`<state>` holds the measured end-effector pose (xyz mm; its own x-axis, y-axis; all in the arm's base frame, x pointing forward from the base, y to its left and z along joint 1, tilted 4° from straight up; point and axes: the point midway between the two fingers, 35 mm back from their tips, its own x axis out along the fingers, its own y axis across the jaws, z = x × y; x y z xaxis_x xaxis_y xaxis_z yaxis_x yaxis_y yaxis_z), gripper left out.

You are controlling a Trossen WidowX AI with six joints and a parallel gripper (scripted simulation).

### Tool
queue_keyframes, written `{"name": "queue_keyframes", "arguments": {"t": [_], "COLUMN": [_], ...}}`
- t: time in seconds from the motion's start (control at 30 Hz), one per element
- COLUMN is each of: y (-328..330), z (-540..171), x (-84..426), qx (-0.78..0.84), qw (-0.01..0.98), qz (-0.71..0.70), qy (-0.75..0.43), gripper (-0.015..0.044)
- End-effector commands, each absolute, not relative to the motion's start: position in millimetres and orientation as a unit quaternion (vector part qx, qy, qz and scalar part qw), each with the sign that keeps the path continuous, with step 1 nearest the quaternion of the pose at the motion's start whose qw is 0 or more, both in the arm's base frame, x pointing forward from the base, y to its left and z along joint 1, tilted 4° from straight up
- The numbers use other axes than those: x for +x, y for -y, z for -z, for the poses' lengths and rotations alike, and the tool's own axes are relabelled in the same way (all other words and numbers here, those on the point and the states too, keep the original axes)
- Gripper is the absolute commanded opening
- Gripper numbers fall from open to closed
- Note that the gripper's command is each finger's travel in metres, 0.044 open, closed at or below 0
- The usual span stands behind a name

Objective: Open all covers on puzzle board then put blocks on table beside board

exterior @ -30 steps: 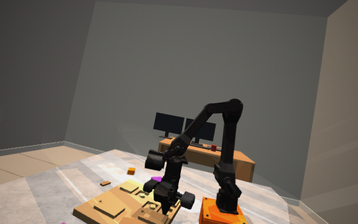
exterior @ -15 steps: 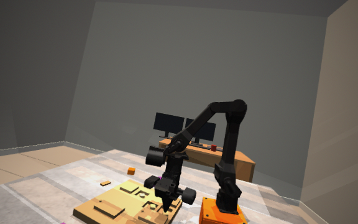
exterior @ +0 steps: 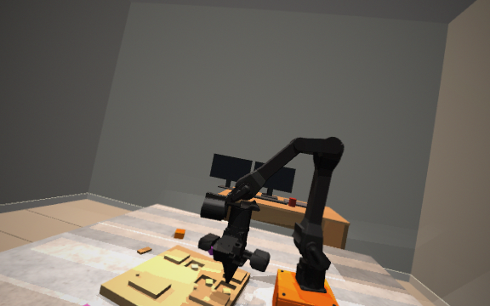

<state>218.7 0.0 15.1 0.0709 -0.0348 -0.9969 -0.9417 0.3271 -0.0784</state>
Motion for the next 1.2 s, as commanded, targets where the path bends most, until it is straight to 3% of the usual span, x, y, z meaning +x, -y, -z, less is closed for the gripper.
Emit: {"name": "queue_keyframes", "arguments": {"t": [0.0,0.4,1.17], "y": [-0.2,-6.8,-47.1], "z": [-20.7,-33.3,-54.4], "x": [218.9,247.7,369.8], "qx": [-0.434,-0.503,-0.708], "qw": [0.59,0.533,0.204], "qz": [-0.383,-0.45,-0.643], "qy": [-0.563,-0.51,-0.208], "gripper": [0.0,0.0,0.0]}}
